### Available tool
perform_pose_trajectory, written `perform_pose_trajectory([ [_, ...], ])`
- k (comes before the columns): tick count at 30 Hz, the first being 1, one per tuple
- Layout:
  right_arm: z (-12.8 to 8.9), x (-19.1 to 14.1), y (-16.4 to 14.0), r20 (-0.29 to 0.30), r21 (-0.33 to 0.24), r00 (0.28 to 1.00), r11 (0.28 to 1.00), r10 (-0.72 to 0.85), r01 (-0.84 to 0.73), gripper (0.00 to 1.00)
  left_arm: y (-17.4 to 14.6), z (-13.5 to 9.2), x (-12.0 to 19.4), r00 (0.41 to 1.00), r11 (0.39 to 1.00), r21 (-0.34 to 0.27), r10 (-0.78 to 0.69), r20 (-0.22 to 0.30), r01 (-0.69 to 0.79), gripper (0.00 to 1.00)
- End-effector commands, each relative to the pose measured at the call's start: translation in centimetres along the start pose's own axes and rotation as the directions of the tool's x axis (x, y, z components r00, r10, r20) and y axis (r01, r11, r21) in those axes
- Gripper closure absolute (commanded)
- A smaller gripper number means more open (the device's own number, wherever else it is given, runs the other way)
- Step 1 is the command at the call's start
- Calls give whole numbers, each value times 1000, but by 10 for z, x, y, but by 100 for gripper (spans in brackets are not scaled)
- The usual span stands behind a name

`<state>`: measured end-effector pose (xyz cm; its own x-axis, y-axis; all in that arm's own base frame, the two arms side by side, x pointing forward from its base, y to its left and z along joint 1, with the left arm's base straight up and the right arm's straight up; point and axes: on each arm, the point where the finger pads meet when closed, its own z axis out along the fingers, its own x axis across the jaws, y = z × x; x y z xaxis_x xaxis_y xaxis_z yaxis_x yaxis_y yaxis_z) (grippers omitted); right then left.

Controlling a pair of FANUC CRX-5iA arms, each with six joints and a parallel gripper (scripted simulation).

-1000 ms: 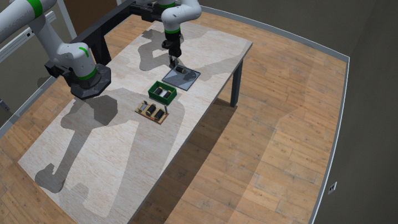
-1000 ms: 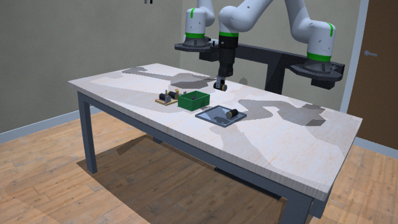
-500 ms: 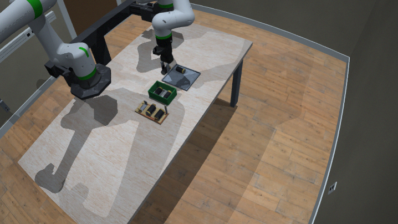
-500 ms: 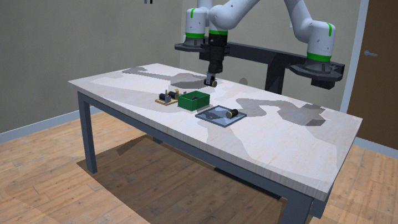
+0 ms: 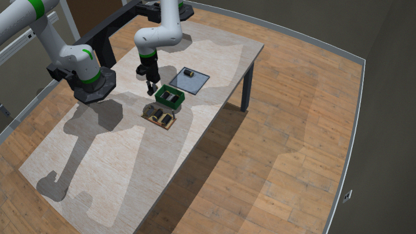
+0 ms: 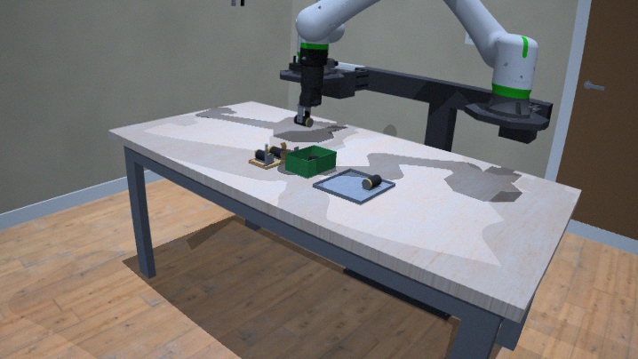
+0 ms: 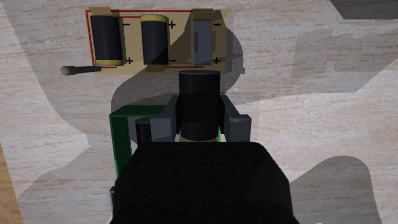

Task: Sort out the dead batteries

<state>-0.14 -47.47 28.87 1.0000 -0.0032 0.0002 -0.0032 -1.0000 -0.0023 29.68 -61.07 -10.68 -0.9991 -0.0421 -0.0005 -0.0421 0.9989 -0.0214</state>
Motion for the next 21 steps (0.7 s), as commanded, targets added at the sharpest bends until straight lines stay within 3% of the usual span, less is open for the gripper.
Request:
perform_pose_trajectory([
  [1,-1,0,0,0,-2,1000,1000,0,0,0,-47,2,2,1000,1000,-19,-3,0,3,43],
  [9,-1,0,0,0,-2,1000,1000,0,0,0,-67,2,5,1000,1000,-19,-3,0,3,43],
  [21,-1,0,0,0,-2,1000,1000,0,0,0,-68,2,5,1000,1000,-19,-3,0,3,43],
])
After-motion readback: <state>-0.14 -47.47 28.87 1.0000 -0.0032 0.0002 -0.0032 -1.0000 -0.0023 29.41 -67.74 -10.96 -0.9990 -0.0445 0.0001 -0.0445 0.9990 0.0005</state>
